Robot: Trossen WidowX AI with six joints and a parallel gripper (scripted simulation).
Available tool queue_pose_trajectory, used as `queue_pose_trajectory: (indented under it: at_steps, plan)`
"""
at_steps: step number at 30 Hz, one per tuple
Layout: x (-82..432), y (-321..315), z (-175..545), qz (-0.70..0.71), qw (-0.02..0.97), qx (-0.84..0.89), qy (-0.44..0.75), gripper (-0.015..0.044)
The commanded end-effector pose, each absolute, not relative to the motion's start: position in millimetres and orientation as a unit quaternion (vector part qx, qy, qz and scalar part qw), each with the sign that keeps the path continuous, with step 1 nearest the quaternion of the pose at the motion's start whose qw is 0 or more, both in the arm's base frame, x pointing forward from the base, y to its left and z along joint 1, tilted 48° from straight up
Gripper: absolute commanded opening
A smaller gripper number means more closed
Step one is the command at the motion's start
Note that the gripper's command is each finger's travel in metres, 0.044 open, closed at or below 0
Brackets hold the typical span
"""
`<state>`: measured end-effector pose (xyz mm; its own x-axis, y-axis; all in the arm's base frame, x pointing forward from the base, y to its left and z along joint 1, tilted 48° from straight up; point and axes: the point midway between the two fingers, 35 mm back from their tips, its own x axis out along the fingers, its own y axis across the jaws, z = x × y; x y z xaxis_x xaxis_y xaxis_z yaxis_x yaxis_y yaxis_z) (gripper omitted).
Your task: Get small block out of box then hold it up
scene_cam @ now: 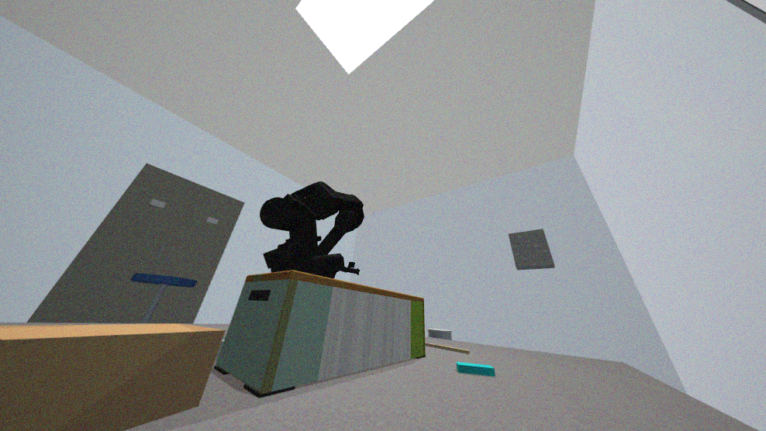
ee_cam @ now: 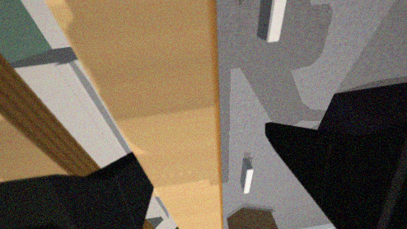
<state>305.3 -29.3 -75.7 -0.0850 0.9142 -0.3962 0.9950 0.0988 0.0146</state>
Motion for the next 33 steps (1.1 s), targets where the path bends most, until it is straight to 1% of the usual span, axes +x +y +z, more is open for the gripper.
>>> queue_pose_trajectory:
  at_steps: [1, 33]
  plan:
    - [305.7, -30.4, -75.0, -0.130, 0.156, 0.659, 0.724, 0.0400]
    - [302.1, 3.3, -40.9, -0.130, 0.153, 0.659, 0.725, 0.0400]
